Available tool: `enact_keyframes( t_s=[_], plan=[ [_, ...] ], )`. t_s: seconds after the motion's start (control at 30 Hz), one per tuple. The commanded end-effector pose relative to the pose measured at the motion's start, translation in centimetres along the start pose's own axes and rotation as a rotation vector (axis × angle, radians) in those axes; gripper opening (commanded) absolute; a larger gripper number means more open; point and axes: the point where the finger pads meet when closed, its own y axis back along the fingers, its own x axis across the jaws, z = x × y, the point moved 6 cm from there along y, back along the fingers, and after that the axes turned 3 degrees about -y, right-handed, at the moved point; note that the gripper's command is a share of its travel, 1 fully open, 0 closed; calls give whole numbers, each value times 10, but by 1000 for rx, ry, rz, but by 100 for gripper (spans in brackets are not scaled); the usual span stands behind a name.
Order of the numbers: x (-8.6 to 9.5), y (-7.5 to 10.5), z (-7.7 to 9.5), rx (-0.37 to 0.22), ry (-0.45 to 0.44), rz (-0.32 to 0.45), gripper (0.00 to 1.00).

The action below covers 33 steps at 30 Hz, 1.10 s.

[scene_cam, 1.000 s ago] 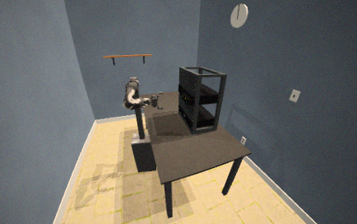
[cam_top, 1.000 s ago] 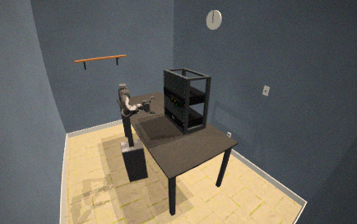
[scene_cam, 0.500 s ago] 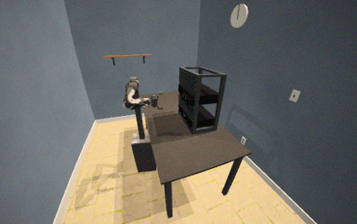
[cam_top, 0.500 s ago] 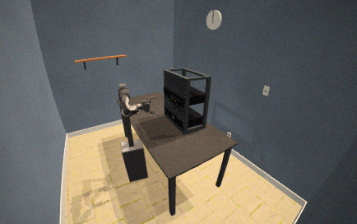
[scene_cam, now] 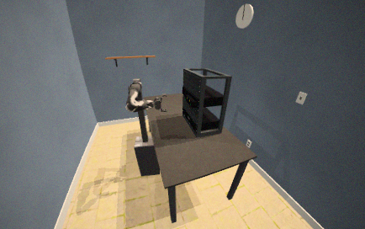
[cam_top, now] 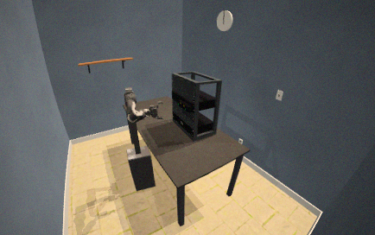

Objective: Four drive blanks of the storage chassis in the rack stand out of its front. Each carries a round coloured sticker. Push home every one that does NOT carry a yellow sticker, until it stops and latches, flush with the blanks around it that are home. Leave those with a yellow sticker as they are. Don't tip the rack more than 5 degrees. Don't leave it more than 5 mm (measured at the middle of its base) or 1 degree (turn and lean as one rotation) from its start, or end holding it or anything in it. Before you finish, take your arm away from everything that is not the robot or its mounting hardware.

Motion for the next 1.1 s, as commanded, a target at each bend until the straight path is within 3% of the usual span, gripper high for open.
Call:
enact_keyframes(
  t_s=[0.0,0.3,0.73,1.07],
  plan=[
    [1,0,0,-1,2,6,100],
    [1,-5,-2,-3,3,3,100],
    [5,-28,-14,-4,2,2,100],
    [12,-65,-32,-3,2,1,100]
  ],
)
